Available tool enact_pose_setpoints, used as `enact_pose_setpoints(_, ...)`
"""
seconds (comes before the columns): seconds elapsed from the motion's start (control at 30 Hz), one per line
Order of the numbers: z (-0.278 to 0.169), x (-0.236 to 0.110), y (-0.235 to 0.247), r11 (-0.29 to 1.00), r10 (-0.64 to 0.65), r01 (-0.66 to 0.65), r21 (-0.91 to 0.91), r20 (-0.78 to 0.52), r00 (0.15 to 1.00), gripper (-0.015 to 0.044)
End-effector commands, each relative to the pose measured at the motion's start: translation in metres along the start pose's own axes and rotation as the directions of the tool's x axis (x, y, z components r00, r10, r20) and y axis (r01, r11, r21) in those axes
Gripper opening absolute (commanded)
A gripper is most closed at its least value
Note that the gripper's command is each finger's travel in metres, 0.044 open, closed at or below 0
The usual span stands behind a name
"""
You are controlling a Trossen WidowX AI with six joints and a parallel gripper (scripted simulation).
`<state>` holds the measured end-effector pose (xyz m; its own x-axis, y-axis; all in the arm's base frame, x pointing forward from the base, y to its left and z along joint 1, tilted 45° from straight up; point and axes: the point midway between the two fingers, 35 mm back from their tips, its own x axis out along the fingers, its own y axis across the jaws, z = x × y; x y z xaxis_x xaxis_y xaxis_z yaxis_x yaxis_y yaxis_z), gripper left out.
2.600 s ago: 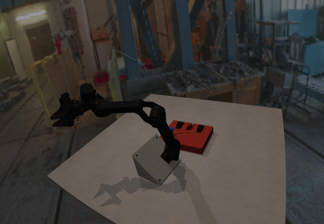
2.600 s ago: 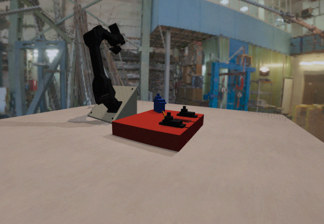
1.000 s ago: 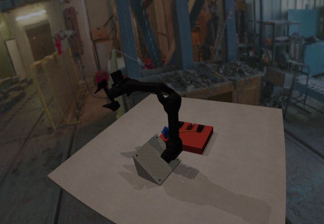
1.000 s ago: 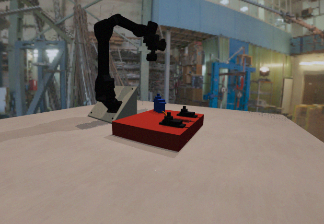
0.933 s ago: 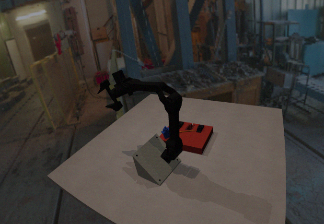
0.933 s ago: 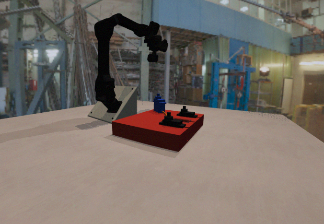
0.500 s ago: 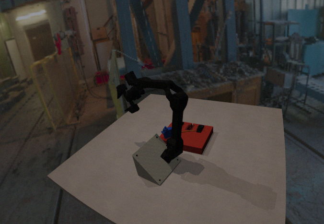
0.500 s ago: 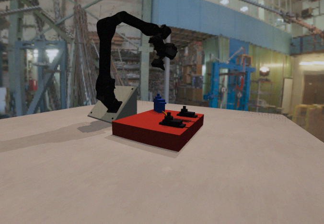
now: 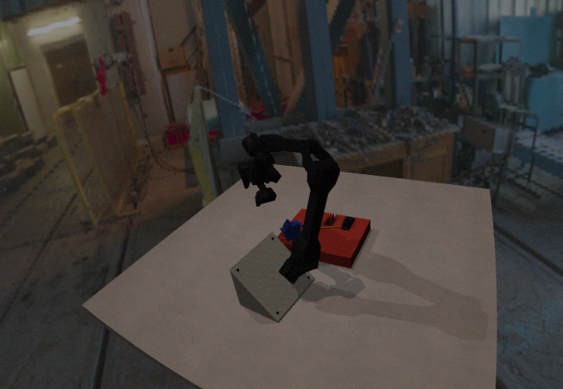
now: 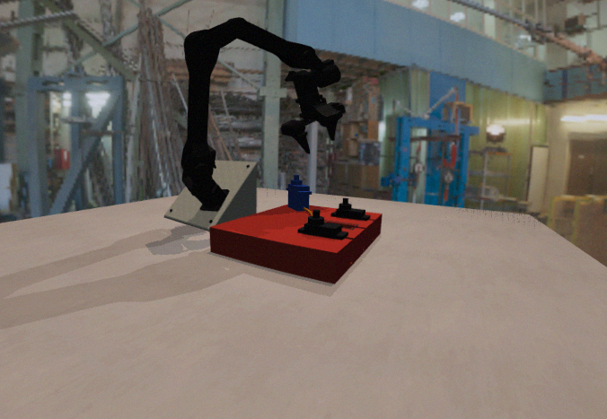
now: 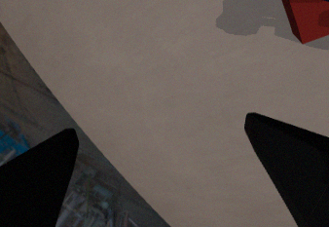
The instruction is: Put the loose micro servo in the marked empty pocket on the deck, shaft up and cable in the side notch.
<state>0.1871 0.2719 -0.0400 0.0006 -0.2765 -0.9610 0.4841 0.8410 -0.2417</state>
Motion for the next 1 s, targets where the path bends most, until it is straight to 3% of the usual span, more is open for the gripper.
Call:
enact_pose_setpoints(0.0,0.026,-0.001,-0.027,0.994,-0.098,0.095,0.056,0.05,0.994,0.044)
enact_pose_setpoints(0.43,0.091,-0.012,-0.121,0.894,-0.436,0.406,0.192,0.153,0.887,0.044)
enact_pose_setpoints(0.97,0.096,0.011,-0.135,0.891,-0.44,0.41,0.194,0.154,0.885,0.044)
